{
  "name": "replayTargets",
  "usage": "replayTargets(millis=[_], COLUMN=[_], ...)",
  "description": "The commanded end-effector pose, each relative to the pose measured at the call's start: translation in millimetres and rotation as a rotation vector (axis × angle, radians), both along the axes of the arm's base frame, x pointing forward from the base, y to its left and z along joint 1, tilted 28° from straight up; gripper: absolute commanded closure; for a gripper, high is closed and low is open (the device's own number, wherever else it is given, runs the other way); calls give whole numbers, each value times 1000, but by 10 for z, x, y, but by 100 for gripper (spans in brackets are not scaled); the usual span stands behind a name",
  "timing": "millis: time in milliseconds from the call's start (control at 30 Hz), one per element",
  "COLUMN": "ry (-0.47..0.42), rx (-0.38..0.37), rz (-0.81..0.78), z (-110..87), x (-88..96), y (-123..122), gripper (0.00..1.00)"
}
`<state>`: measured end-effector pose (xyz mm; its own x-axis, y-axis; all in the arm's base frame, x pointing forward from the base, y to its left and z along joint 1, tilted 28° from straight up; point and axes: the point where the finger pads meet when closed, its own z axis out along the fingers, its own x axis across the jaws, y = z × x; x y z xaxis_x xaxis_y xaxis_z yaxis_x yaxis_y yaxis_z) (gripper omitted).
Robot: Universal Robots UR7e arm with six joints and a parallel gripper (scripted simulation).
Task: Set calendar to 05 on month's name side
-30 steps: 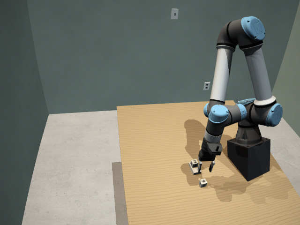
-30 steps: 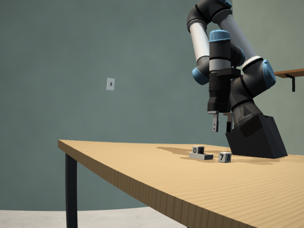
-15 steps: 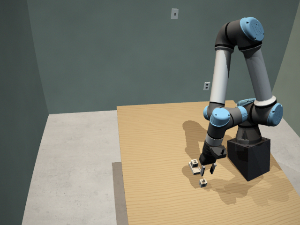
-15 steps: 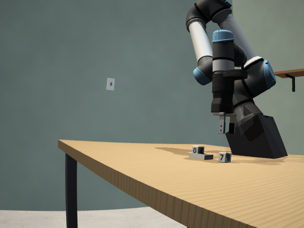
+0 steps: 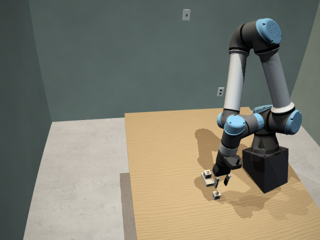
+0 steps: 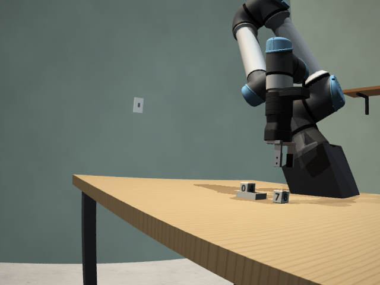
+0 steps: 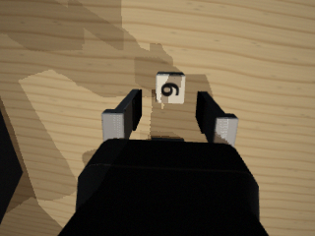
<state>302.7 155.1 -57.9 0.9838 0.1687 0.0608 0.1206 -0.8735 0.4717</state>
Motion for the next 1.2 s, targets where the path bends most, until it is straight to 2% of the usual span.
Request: replayTargets(millis=[0, 800, 1167], ry=[-1, -1, -1], rx=[0, 0, 1], rz=[0, 0, 1], z=[2, -2, -68], x=[3, 3, 14], y=[2, 0, -34], gripper=[10, 10, 10])
